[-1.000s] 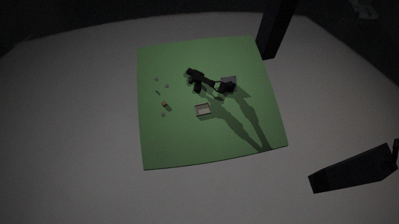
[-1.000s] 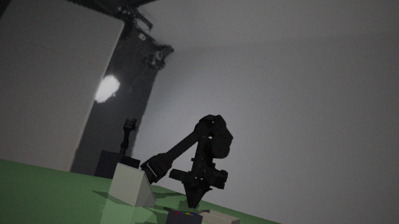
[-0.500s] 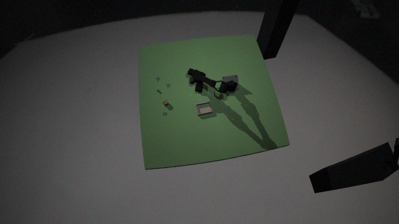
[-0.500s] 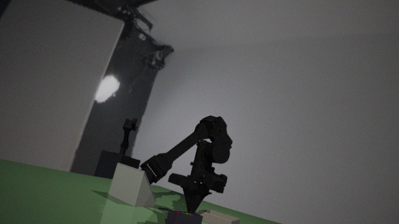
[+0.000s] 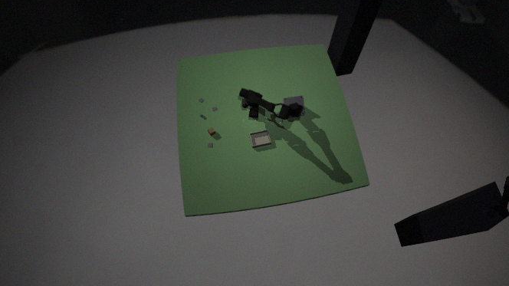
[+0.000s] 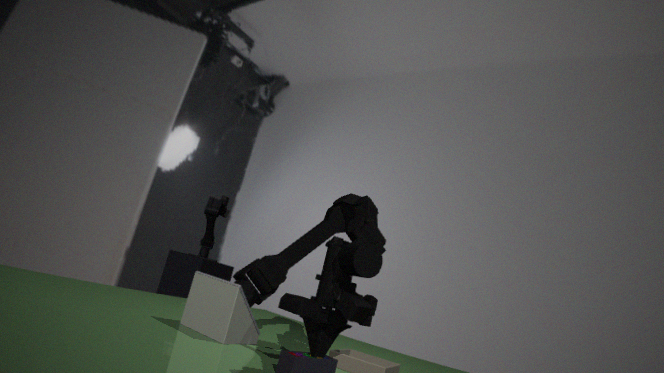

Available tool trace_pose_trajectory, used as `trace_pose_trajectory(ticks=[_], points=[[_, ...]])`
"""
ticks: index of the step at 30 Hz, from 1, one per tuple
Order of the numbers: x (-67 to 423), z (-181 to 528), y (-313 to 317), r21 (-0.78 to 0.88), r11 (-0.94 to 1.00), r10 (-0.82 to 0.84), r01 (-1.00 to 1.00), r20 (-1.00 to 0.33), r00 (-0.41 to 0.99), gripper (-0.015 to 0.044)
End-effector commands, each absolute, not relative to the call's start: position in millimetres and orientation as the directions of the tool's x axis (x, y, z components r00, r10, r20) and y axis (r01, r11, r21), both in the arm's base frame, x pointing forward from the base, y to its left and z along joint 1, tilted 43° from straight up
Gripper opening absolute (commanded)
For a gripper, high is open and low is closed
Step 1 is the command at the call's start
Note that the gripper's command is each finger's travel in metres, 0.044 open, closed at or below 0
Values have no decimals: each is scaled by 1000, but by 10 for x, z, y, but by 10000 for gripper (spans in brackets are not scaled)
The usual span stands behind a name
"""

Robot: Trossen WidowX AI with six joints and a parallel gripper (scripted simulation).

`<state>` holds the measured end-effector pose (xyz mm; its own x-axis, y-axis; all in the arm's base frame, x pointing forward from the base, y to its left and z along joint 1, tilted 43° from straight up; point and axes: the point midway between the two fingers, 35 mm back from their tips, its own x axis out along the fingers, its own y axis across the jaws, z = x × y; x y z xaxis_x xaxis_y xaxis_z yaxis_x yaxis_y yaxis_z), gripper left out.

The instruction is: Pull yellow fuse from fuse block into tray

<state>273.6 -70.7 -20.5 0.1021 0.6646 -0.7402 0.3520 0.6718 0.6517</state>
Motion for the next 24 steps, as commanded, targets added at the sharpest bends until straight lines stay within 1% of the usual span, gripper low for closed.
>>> trace_pose_trajectory(ticks=[1,3,12,24], points=[[2730,-219,-686,653,667,668,358,-737,102,60],[2730,-219,-686,653,667,668,358,-737,102,60],[2733,-213,-696,652,671,666,353,-740,100,0],[2731,-190,-718,652,671,665,353,-740,100,0]])
